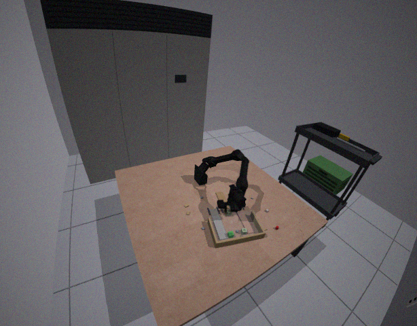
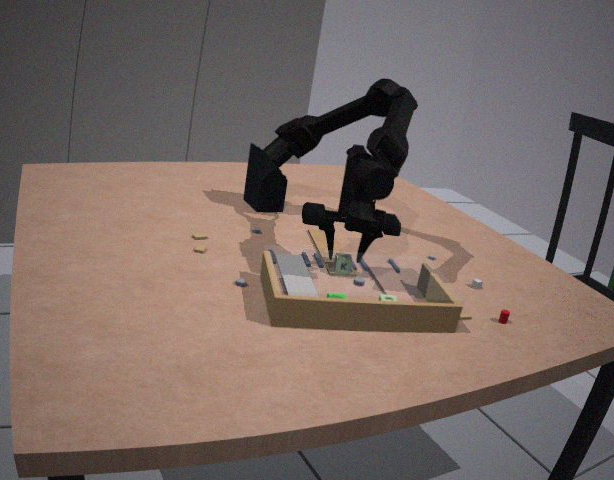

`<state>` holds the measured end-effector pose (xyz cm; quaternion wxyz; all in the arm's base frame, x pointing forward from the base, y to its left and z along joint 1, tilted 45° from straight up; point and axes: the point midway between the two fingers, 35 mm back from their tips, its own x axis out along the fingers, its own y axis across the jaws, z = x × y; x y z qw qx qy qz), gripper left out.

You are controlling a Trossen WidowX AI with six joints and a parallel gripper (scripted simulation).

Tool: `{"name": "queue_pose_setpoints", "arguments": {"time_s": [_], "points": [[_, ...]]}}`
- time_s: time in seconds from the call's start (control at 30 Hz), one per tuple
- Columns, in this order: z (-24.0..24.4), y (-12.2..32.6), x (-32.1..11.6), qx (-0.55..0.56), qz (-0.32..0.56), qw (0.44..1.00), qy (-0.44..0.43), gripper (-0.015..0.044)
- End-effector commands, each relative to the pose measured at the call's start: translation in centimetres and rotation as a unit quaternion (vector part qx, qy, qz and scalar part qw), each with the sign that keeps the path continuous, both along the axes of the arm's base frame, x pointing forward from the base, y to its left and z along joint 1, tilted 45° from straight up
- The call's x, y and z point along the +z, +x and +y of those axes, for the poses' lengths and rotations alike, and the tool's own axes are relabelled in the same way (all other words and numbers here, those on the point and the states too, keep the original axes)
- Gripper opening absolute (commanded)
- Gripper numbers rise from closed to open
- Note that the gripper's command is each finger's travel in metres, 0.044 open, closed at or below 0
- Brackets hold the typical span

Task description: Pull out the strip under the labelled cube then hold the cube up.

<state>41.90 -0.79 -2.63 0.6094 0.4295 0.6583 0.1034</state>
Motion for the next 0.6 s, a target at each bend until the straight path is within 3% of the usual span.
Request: {"name": "queue_pose_setpoints", "arguments": {"time_s": [0.0,0.3,0.43,0.57], "points": [[0.54,-0.05,-0.64,-0.002,0.003,1.0,0.003,0.025],[1.18,-0.02,-1.24,-0.002,0.003,1.0,0.004,0.025],[1.07,0.03,-1.01,0.001,0.001,1.0,0.001,0.0145],[1.07,0.03,-1.01,0.001,0.001,1.0,0.001,0.0118]]}}
